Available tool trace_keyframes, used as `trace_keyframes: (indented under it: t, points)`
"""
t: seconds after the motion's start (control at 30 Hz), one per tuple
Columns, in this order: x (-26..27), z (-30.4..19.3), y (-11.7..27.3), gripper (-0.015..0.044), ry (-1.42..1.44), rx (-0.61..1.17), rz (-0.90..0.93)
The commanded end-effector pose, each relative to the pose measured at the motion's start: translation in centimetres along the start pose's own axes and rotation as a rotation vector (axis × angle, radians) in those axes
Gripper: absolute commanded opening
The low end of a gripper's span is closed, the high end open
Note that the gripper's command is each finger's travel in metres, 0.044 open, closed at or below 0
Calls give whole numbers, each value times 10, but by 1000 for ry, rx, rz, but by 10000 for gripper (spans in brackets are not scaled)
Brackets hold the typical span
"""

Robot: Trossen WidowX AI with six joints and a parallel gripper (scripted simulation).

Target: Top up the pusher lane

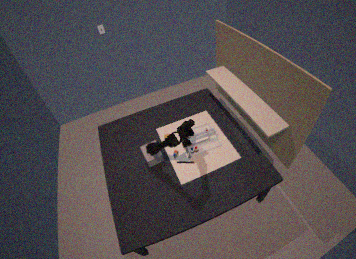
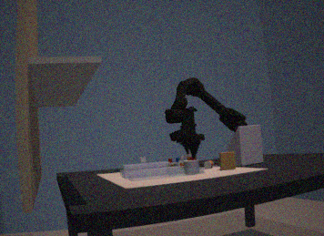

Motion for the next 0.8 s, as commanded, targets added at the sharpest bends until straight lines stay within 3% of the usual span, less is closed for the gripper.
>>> trace_keyframes:
  t: [0.0,0.77]
  points:
    - [1,10,2,0,-18,-22,7]
    - [3,21,3,0,-19,-23,7]
Point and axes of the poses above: the point midway between the two fingers, 35 mm back from their tips, its own y axis back along the fingers, its own x axis across the jaws, z = x × y, the point moved 8 cm from there along y, back along the fingers, and after that the axes turned 10 degrees about -y, right-handed, at the moved point
